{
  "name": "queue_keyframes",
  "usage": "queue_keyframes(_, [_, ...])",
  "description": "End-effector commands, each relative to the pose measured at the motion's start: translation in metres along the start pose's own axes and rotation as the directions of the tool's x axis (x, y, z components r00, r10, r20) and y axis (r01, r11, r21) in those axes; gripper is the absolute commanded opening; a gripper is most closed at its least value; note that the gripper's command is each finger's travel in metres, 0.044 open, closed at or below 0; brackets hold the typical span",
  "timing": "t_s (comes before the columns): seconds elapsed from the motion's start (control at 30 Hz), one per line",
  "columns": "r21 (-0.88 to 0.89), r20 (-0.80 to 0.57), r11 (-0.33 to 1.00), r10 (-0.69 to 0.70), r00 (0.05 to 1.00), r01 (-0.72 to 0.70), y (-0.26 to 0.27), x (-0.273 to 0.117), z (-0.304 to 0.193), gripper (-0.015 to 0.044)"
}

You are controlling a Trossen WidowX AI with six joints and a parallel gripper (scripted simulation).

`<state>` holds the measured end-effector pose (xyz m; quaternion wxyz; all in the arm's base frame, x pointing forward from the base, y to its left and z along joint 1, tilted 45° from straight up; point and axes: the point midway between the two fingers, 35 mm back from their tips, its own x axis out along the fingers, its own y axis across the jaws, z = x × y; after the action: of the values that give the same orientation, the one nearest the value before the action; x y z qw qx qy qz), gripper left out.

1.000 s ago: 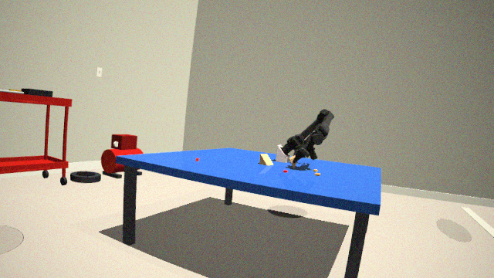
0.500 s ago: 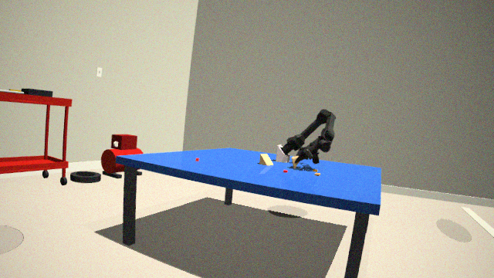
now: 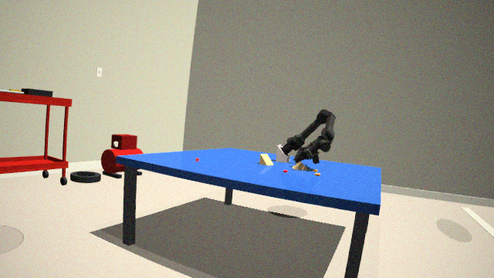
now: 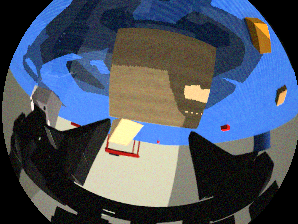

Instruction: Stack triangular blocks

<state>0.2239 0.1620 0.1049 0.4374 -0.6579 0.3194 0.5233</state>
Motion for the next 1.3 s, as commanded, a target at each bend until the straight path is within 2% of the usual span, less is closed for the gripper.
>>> queue_keyframes(0.0, [-0.003,0.002,1.0,-0.001,1.0,0.001,0.0,0.0,0.0,0.044])
queue_keyframes(0.17, [-0.003,0.002,1.0,-0.001,1.0,0.001,-0.001,-0.002,-0.002,0.044])
queue_keyframes(0.4, [-0.001,-0.005,1.0,0.001,1.0,-0.001,-0.001,-0.065,-0.072,0.044])
queue_keyframes(0.53, [0.002,-0.008,1.0,-0.001,1.0,0.001,-0.001,-0.066,-0.073,0.044])
queue_keyframes(0.63, [0.012,-0.006,1.0,-0.013,1.0,0.013,-0.007,-0.07,-0.056,0.044])
queue_keyframes(0.9, [0.0,0.044,1.0,-0.007,0.999,0.007,-0.001,-0.105,0.031,0.044])
queue_keyframes(1.0, [-0.001,0.048,1.0,-0.006,0.999,0.007,0.0,-0.108,0.038,0.044])
queue_keyframes(1.27, [-0.001,0.047,1.0,-0.005,0.999,0.006,-0.005,-0.056,0.042,0.044])
